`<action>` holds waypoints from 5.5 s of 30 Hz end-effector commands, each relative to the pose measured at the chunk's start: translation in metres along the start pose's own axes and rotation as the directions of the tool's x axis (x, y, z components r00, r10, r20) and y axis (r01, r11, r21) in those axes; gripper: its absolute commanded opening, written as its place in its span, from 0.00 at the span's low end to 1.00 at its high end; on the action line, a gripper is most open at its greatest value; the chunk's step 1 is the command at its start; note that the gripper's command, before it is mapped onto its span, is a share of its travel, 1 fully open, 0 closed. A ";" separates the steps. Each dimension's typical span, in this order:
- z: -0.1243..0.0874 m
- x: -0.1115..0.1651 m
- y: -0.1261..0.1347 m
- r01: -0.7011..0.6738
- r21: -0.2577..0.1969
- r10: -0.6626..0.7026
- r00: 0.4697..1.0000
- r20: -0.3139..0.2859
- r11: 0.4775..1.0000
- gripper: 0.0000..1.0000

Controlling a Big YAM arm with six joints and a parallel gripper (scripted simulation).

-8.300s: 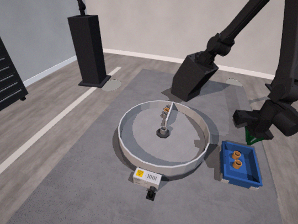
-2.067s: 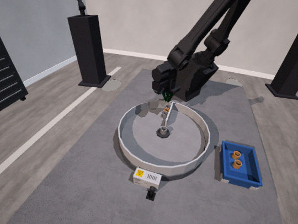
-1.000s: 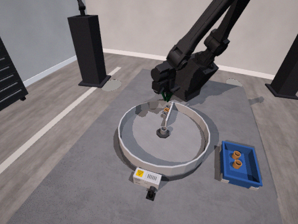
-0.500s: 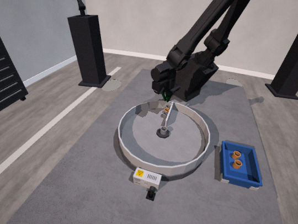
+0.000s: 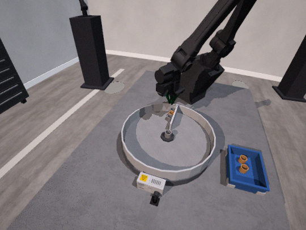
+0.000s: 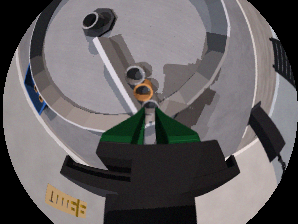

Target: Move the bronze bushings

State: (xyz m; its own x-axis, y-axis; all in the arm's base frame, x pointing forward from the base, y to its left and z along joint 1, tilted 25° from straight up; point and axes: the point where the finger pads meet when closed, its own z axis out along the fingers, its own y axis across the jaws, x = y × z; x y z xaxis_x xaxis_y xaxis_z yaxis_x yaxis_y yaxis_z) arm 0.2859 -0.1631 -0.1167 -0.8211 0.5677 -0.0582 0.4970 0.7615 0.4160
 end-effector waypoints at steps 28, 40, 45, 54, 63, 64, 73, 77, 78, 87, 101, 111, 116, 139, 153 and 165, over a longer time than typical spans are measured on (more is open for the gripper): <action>-0.001 -0.012 -0.007 -0.004 -0.002 0.004 1.000 0.012 1.000 0.13; -0.001 -0.011 -0.008 -0.006 -0.002 0.006 1.000 0.011 1.000 0.13; -0.001 -0.011 -0.008 -0.006 -0.002 0.006 1.000 0.011 1.000 0.13; -0.001 -0.011 -0.008 -0.006 -0.002 0.006 1.000 0.011 1.000 0.13; -0.001 -0.011 -0.008 -0.006 -0.002 0.006 1.000 0.011 1.000 0.13; -0.001 -0.011 -0.008 -0.006 -0.002 0.006 1.000 0.011 1.000 0.13; 0.000 -0.007 -0.008 -0.008 -0.003 0.008 1.000 0.008 1.000 0.13; 0.000 -0.001 -0.007 -0.009 -0.003 0.009 1.000 0.005 1.000 0.13; 0.000 -0.001 -0.007 -0.009 -0.003 0.009 1.000 0.005 1.000 0.13; 0.000 -0.001 -0.007 -0.009 -0.003 0.009 1.000 0.005 1.000 0.13; 0.000 -0.001 -0.007 -0.009 -0.003 0.009 1.000 0.005 1.000 0.13; 0.000 -0.001 -0.007 -0.009 -0.003 0.009 1.000 0.005 1.000 0.13; 0.000 0.001 -0.007 -0.009 -0.003 0.009 1.000 0.004 1.000 0.13; -0.002 -0.002 -0.007 -0.006 -0.002 0.006 1.000 0.013 1.000 0.13; -0.002 -0.002 -0.007 -0.006 -0.002 0.006 1.000 0.013 1.000 0.13; 0.027 -0.010 0.001 0.008 -0.002 -0.008 1.000 0.012 1.000 0.13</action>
State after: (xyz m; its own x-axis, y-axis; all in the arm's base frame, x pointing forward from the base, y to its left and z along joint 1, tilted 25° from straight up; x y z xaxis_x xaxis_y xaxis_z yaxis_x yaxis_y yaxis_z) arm 0.2921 -0.1626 -0.1297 -0.8208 0.5659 -0.0773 0.4901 0.7674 0.4134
